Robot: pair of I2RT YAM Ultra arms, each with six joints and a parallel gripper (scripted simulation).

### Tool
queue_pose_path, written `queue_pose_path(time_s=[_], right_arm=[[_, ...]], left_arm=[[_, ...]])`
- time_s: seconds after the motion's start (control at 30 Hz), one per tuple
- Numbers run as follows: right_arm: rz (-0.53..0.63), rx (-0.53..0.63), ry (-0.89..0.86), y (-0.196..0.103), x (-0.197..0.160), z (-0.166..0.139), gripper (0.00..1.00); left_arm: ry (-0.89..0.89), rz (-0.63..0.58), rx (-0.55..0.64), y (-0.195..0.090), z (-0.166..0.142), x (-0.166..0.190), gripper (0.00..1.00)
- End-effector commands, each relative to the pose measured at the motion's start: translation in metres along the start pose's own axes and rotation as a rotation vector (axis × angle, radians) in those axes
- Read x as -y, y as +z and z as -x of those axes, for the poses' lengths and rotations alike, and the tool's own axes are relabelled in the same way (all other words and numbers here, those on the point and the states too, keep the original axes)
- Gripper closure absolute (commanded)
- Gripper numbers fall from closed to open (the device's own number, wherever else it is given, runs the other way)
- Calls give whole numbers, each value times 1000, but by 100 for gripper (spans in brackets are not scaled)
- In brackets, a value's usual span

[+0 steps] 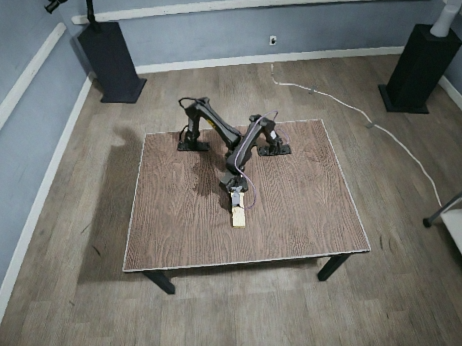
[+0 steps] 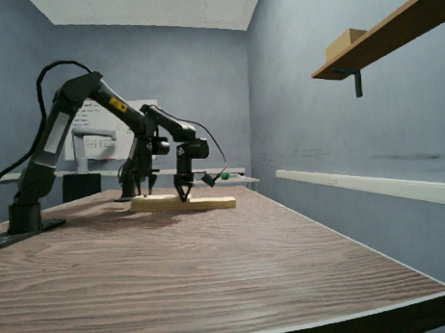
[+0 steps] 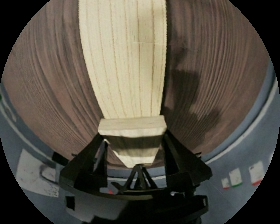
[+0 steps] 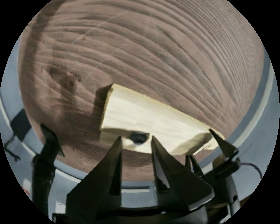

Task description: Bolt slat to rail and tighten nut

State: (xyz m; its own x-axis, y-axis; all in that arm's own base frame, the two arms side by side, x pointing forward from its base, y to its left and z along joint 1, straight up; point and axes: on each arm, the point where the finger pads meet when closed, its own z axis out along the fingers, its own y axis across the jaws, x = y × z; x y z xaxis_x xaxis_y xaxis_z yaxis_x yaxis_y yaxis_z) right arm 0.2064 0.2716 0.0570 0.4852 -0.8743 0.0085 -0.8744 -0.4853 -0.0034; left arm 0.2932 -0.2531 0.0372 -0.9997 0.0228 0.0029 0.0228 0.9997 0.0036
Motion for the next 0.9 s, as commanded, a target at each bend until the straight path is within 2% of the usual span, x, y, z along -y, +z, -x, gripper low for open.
queue_pose_path(time_s=[0.0,0.67,0.87], right_arm=[[-7,13,-44,-10,4,2,66],[-7,13,-44,-10,4,2,66],[-7,3,-35,-3,1,0,74]], left_arm=[[0,-9,11,-5,2,2,28],[0,-9,11,-5,2,2,28],[0,-9,11,-5,2,2,28]])
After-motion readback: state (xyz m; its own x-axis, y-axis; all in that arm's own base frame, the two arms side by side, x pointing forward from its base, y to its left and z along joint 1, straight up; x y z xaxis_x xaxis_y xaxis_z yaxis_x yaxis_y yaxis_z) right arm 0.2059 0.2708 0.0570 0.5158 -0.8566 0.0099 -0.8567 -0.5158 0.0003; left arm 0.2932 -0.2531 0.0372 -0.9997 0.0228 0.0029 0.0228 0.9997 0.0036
